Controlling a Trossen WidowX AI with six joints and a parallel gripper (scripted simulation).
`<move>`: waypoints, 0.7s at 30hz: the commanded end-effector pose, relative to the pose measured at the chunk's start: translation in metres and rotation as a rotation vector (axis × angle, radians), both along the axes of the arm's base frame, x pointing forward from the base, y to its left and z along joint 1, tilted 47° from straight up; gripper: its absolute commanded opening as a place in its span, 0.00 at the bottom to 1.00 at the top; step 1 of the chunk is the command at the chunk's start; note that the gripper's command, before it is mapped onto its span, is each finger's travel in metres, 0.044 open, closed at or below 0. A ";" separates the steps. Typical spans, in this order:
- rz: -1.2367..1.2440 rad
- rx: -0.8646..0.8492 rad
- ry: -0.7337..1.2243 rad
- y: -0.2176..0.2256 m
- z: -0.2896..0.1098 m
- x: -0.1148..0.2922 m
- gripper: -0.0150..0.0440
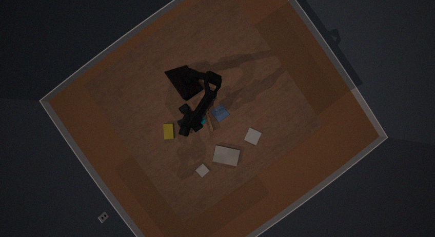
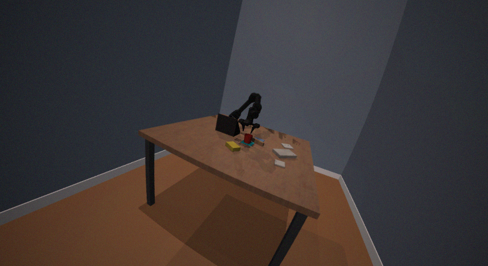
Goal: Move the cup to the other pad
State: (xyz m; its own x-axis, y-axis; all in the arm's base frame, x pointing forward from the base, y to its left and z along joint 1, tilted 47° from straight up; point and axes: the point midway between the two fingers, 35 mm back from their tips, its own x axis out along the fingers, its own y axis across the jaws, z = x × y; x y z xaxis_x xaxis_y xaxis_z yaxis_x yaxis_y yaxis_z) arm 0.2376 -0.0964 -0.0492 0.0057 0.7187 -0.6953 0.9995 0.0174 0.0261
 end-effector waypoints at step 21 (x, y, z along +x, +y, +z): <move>-0.002 -0.004 -0.001 -0.044 0.041 0.004 1.00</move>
State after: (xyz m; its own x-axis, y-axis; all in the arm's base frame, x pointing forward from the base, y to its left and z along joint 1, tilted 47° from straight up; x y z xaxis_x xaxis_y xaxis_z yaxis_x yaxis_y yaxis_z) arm 0.2417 -0.1408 -0.0074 0.0085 0.7152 -0.6988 0.9995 0.0155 0.0279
